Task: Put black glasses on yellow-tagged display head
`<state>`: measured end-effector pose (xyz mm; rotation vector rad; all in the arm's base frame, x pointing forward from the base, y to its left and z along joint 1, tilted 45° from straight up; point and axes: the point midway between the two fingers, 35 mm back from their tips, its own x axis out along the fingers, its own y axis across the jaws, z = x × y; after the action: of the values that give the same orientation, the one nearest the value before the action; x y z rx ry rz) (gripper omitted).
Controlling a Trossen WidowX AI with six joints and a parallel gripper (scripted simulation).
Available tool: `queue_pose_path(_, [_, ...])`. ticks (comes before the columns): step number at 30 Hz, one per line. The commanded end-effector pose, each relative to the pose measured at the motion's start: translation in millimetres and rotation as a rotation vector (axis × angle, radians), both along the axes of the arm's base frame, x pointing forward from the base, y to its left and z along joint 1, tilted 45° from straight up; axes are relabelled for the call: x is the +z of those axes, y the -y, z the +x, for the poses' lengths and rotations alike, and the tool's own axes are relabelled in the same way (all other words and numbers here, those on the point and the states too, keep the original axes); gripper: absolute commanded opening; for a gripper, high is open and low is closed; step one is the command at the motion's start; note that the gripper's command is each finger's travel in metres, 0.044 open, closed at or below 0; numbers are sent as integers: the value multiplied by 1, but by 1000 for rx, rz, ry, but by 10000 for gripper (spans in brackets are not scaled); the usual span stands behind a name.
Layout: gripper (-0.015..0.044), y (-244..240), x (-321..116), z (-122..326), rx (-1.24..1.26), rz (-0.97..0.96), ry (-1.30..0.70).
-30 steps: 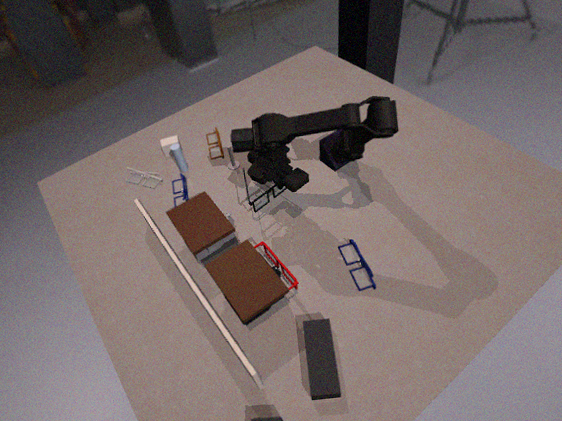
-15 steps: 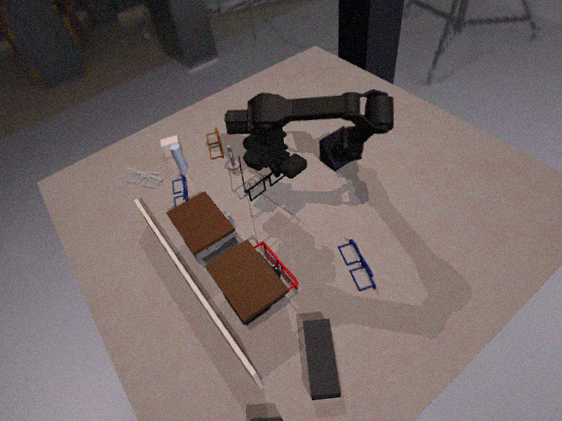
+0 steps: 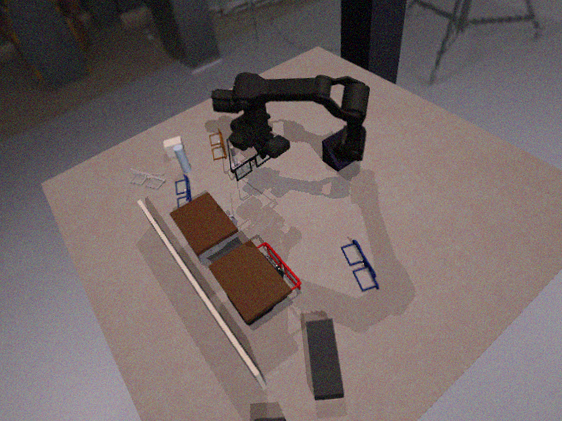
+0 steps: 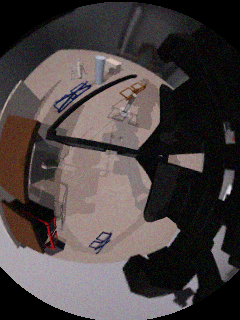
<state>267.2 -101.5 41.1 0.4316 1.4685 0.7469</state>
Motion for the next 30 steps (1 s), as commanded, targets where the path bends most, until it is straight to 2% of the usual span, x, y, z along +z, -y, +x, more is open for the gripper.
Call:
queue_pose_path(1, [0, 20, -21, -5, 7, 1, -7])
queue_pose_path(15, [0, 77, -84, -33, 11, 10, -6])
queue_pose_path(30, [0, 63, -102, -34, 11, 10, -5])
